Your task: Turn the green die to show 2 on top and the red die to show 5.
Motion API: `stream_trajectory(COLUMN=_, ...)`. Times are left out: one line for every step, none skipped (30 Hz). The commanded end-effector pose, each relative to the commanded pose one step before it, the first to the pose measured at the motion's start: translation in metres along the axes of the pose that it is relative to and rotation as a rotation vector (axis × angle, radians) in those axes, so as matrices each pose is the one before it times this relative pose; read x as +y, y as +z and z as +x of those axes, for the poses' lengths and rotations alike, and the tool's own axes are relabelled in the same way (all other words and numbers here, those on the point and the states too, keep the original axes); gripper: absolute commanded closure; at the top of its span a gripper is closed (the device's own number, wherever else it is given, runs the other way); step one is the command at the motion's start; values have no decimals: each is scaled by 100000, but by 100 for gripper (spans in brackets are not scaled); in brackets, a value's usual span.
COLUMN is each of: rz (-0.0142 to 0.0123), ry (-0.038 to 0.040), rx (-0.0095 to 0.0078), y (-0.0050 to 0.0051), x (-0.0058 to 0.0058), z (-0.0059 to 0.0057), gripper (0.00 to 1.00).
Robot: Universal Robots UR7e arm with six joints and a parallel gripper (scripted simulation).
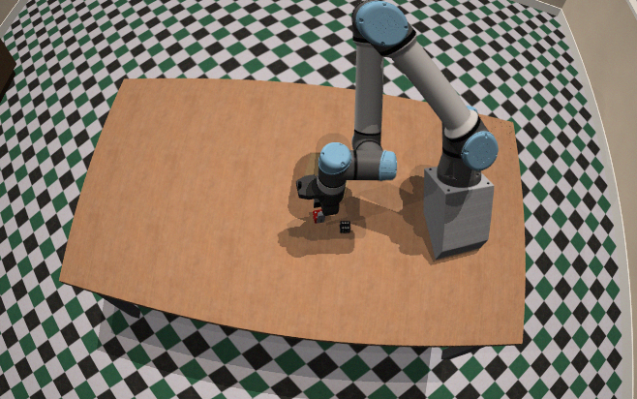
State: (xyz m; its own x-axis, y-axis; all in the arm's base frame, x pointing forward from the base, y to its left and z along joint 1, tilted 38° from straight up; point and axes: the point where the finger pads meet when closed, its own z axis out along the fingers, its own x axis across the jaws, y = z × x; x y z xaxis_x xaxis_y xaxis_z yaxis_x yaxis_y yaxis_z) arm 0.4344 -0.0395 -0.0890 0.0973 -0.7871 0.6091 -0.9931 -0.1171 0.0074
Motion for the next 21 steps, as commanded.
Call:
stream_trajectory(rz=115, ry=24, rx=9, y=-39, x=-31, z=4, gripper=13)
stream_trajectory(rz=0, ry=0, rx=0, y=0, x=0, z=0, gripper=13)
stream_trajectory(rz=0, ry=0, rx=0, y=0, x=0, z=0, gripper=13)
stream_trajectory(rz=0, ry=0, rx=0, y=0, x=0, z=0, gripper=13)
stream_trajectory(rz=0, ry=0, rx=0, y=0, x=0, z=0, gripper=13)
stream_trajectory(rz=0, ry=0, rx=0, y=0, x=0, z=0, gripper=13)
stream_trajectory(rz=0, ry=0, rx=0, y=0, x=0, z=0, gripper=13)
stream_trajectory(rz=0, ry=0, rx=0, y=0, x=0, z=0, gripper=13)
stream_trajectory(rz=0, ry=0, rx=0, y=1, x=0, z=0, gripper=13)
stream_trajectory(rz=0, ry=0, rx=0, y=8, x=0, z=0, gripper=13)
stream_trajectory(rz=0, ry=0, rx=0, y=21, x=0, z=0, gripper=13)
stream_trajectory(rz=0, ry=0, rx=0, y=39, x=0, z=0, gripper=13)
stream_trajectory(rz=0, ry=0, rx=0, y=59, x=0, z=0, gripper=13)
stream_trajectory(rz=0, ry=0, rx=0, y=81, x=0, z=0, gripper=13)
stream_trajectory(rz=0, ry=0, rx=0, y=104, x=0, z=0, gripper=13)
stream_trajectory(rz=0, ry=0, rx=0, y=127, x=1, z=0, gripper=13)
stream_trajectory(rz=0, ry=0, rx=0, y=149, x=-1, z=0, gripper=13)
stream_trajectory(rz=0, ry=0, rx=0, y=0, x=0, z=0, gripper=13)
stream_trajectory(rz=0, ry=0, rx=0, y=0, x=0, z=0, gripper=13)
stream_trajectory(rz=0, ry=0, rx=0, y=169, x=0, z=0, gripper=13)
stream_trajectory(rz=0, ry=0, rx=0, y=186, x=0, z=0, gripper=13)
